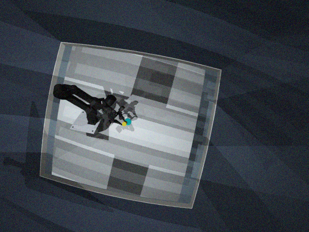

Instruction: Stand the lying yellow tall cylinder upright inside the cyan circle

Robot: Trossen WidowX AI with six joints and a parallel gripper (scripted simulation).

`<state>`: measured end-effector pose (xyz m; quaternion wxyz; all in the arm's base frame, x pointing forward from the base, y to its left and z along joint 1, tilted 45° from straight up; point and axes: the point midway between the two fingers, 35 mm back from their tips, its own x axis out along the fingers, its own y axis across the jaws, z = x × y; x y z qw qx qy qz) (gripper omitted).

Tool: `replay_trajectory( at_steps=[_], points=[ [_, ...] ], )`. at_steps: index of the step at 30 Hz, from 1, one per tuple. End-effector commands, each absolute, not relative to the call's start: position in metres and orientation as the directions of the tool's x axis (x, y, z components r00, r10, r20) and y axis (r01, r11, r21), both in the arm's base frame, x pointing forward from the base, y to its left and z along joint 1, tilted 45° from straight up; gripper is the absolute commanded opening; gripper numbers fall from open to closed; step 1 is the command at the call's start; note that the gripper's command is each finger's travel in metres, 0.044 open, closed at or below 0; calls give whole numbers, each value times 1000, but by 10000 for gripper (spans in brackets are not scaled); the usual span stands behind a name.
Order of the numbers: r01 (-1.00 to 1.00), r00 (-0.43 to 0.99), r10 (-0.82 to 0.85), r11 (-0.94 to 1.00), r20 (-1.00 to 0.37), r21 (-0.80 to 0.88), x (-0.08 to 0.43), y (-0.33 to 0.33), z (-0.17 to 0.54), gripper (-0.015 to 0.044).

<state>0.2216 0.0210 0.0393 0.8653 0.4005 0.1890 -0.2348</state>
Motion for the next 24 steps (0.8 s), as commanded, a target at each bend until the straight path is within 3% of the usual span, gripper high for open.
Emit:
replay_trajectory(
  at_steps=[1,24],
  points=[
    [545,832,-260,549,-491,633,219,20,41,105],
    [530,845,-263,527,-465,664,218,20,43,105]
  ],
)
